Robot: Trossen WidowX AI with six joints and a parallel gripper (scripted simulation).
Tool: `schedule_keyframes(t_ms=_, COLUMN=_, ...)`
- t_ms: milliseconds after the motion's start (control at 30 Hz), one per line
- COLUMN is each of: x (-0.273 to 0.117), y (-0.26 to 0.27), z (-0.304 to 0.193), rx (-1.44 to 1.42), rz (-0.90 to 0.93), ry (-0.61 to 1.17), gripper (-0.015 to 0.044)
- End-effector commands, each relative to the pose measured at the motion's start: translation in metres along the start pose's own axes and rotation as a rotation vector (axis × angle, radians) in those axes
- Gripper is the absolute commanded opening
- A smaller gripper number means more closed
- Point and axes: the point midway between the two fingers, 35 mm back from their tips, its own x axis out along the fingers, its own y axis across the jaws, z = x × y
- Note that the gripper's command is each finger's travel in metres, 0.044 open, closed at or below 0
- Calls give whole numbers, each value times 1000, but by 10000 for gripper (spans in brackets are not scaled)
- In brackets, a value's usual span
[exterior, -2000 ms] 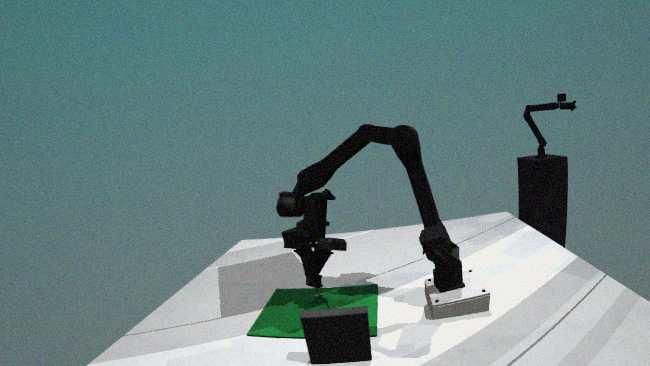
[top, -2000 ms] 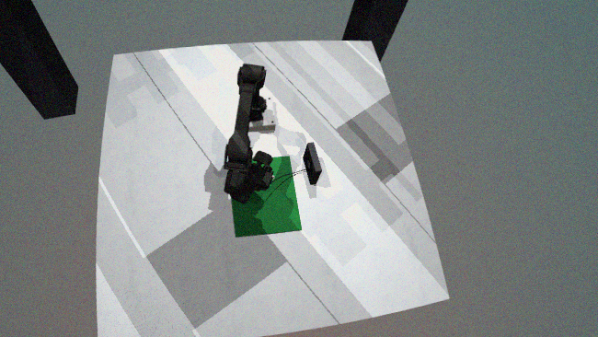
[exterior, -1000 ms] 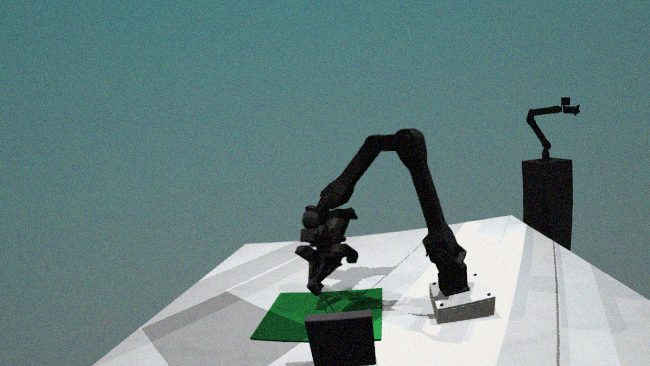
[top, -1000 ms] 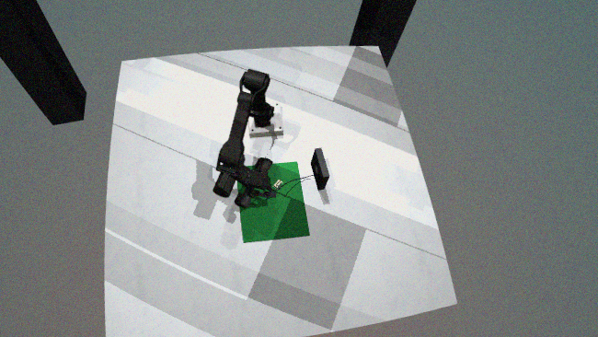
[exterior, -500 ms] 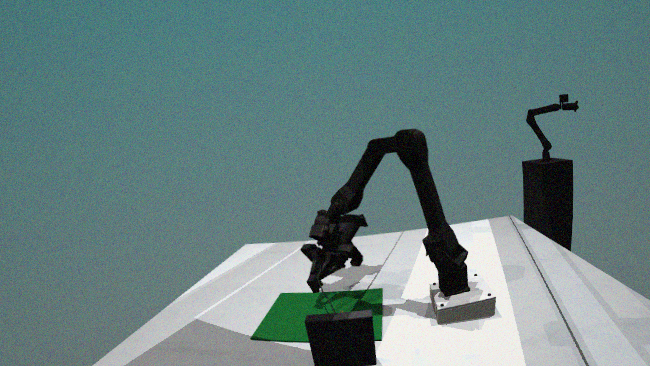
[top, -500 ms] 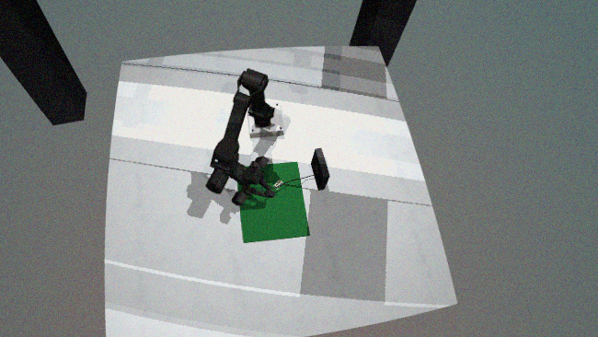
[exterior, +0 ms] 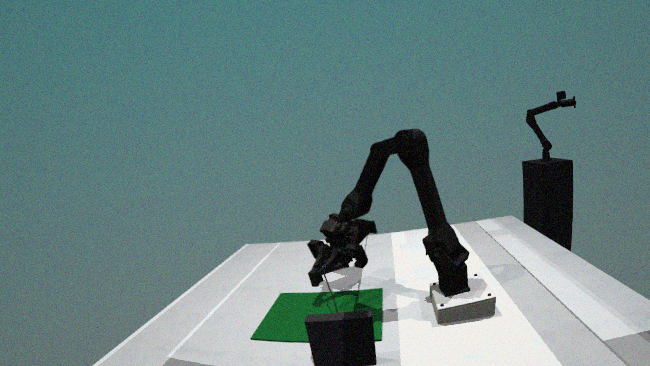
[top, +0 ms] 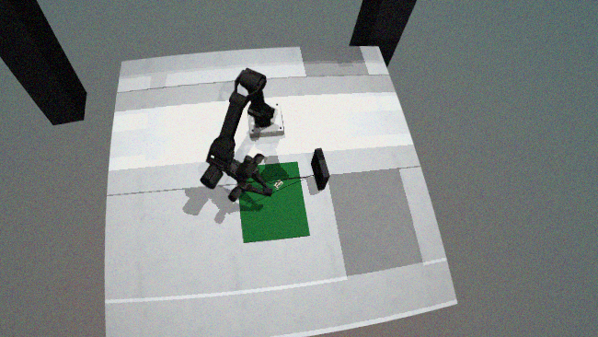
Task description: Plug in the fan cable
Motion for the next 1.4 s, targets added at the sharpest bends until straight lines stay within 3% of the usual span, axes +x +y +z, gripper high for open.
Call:
schedule_keyframes(t_ms=0, x=-5, y=3, z=-1, rx=-14, rz=-17, ry=-61, gripper=0)
schedule_keyframes(t_ms=300, x=-14, y=5, z=2, rx=-46, rz=-52, ry=-155, gripper=0)
schedule_keyframes(t_ms=1367, x=-14, y=5, z=6, rx=-35, rz=-42, ry=-133, gripper=0)
